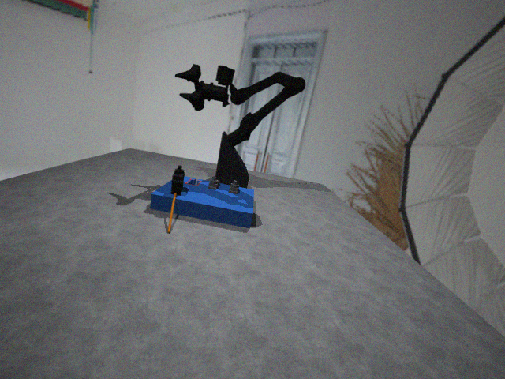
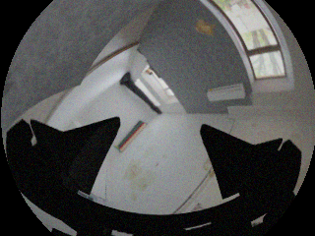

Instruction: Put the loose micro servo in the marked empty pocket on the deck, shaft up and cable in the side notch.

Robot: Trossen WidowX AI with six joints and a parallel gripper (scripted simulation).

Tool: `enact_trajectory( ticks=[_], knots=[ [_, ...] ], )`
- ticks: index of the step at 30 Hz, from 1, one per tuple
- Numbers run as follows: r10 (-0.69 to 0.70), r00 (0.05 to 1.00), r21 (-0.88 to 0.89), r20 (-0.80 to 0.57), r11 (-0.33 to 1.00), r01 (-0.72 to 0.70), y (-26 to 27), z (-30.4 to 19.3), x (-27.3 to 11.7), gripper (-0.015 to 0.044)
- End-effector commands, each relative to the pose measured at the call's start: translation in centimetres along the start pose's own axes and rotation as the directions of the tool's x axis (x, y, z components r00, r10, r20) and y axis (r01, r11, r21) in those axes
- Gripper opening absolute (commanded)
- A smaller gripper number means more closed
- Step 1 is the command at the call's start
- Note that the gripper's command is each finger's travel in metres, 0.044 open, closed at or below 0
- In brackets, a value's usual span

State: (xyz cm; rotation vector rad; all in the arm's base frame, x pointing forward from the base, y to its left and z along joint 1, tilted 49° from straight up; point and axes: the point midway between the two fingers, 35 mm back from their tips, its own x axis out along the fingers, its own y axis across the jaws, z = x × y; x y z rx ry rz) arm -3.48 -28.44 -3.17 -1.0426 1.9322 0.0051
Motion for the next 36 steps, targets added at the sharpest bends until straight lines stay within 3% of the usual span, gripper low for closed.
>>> enact_trajectory(
  ticks=[1,16,36],
  knots=[
    [-0.01,0.999,0.086,0.046,0.996,0.006,-0.8,0.8,0.4,0.044],
    [-0.021,0.971,0.436,0.236,0.896,-0.087,-3.6,4.8,1.4,0.044],
    [0.024,0.88,0.699,0.475,0.598,-0.394,-6.6,11.2,1.4,0.044]
  ],
)
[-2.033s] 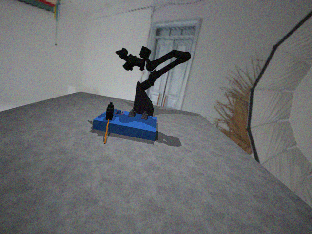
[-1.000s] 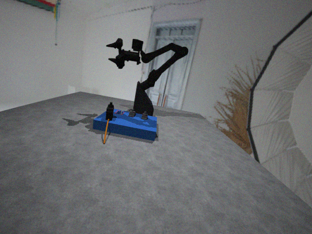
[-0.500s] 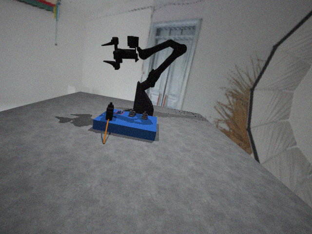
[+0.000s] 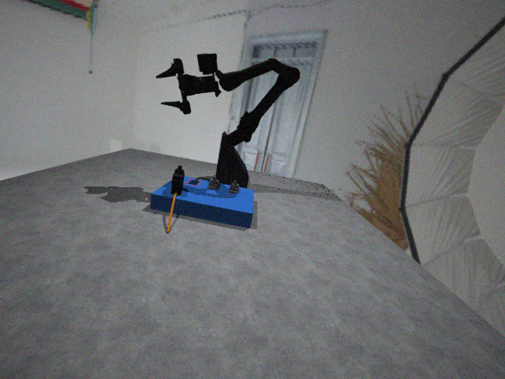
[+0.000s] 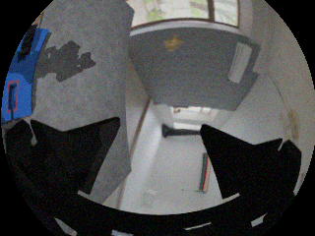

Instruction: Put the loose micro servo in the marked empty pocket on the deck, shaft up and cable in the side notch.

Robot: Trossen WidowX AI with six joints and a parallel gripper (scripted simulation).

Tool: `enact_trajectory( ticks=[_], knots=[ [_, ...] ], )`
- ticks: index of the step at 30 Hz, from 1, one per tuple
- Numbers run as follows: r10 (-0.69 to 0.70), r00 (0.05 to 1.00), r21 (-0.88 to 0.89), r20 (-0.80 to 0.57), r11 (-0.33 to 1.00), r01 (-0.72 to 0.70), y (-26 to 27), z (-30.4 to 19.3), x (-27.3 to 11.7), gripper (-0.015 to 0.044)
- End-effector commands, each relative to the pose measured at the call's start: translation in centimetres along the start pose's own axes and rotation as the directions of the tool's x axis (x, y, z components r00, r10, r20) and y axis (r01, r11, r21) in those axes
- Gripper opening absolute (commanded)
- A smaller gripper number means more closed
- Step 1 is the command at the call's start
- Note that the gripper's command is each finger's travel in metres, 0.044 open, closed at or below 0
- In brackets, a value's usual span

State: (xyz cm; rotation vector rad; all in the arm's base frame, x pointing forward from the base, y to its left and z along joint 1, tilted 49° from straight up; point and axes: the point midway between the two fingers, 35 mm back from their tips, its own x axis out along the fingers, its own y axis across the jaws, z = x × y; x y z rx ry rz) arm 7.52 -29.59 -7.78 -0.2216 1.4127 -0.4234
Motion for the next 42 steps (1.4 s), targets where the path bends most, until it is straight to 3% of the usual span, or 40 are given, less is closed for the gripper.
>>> enact_trajectory(
  ticks=[1,17,23,42],
  knots=[
    [0.047,0.999,0.057,0.021,0.997,-0.048,0.8,1.2,0.4,0.044],
    [0.23,0.97,0.441,0.079,0.865,-0.241,3.2,5.4,1.7,0.044],
    [0.279,0.957,0.501,0.079,0.819,-0.28,4.4,6.9,1.9,0.044],
    [0.485,0.87,0.847,0.089,0.422,-0.322,8.0,11.0,2.3,0.044]
  ],
)
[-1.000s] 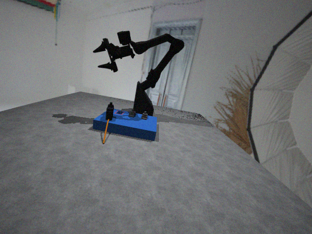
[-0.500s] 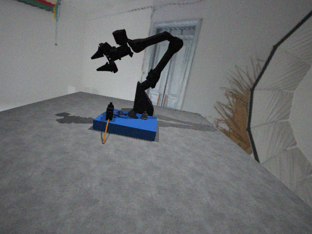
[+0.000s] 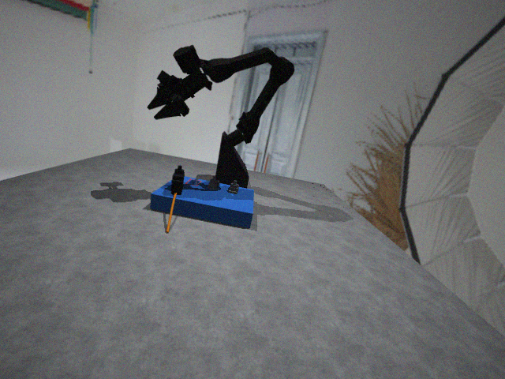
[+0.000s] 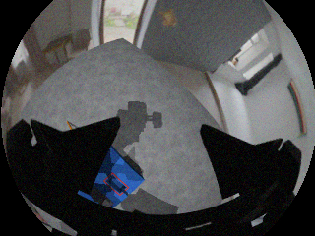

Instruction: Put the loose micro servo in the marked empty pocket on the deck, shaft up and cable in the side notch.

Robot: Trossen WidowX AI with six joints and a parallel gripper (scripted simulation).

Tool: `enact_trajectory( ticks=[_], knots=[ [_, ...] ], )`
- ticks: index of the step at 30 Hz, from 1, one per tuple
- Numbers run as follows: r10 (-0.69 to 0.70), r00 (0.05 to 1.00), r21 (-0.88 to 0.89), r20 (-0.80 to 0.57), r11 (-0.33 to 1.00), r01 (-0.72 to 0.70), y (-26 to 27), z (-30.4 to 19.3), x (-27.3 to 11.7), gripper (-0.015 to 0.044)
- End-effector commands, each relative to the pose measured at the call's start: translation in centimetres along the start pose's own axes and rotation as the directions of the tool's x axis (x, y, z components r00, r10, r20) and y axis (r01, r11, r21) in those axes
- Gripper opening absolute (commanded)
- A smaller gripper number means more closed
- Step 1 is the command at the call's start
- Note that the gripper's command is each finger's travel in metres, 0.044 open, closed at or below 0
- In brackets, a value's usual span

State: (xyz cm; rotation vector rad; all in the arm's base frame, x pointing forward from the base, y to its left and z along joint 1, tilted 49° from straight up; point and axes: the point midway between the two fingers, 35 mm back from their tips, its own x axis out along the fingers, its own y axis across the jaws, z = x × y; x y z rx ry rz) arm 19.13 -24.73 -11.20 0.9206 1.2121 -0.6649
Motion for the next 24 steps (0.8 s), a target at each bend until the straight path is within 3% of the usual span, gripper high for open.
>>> enact_trajectory(
  ticks=[1,12,24],
  knots=[
    [0.025,0.999,0.094,-0.033,0.995,-0.022,0.9,0.0,0.4,0.044],
    [0.091,0.986,0.399,-0.143,0.917,-0.027,3.8,-0.6,1.4,0.044],
    [0.149,0.953,0.673,-0.262,0.737,0.07,6.9,-1.4,2.3,0.044]
  ],
)
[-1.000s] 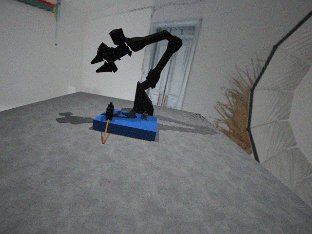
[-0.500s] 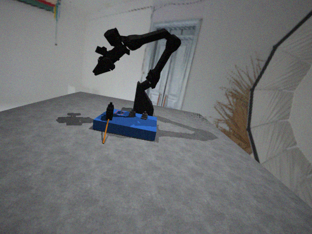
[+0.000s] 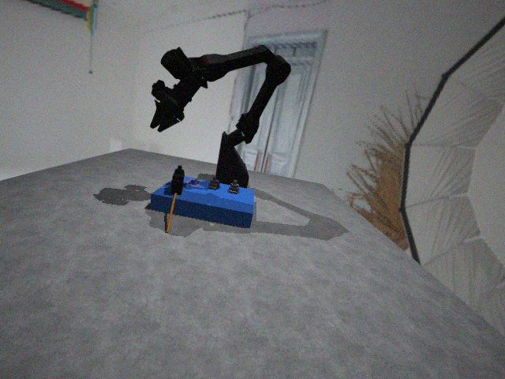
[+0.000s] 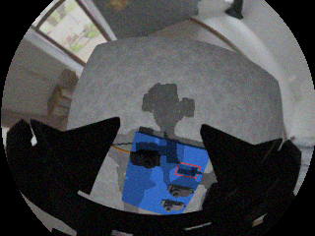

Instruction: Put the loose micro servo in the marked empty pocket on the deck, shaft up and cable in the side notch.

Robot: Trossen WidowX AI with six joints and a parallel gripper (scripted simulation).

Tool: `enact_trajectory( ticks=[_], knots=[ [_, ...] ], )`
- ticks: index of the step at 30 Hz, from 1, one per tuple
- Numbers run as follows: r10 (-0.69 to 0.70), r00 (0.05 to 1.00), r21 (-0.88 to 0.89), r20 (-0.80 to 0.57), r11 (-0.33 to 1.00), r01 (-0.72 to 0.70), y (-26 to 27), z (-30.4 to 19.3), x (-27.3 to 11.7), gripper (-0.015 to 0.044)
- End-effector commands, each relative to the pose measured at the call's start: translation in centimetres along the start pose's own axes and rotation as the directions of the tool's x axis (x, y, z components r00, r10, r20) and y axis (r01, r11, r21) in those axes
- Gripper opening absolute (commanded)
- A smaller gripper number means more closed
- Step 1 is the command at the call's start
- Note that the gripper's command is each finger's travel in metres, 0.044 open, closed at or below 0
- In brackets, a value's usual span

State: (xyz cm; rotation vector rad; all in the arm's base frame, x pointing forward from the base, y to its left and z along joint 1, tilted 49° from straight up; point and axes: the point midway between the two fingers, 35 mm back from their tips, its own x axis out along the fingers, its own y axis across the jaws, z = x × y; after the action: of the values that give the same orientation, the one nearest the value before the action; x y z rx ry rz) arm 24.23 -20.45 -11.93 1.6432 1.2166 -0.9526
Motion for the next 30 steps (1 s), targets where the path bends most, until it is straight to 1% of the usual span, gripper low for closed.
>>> enact_trajectory(
  ticks=[1,8,15,22,30],
  knots=[
    [-0.008,0.999,0.1,-0.04,0.995,0.012,0.6,-0.6,0.4,0.044],
    [-0.03,0.993,0.3,-0.115,0.952,0.063,1.6,-2.1,1.2,0.044],
    [-0.054,0.981,0.483,-0.189,0.864,0.141,2.5,-3.6,1.8,0.044],
    [-0.08,0.962,0.639,-0.26,0.733,0.233,3.3,-5.2,2.4,0.044],
    [-0.111,0.935,0.773,-0.336,0.535,0.342,4.2,-7.1,3.0,0.044]
  ],
)
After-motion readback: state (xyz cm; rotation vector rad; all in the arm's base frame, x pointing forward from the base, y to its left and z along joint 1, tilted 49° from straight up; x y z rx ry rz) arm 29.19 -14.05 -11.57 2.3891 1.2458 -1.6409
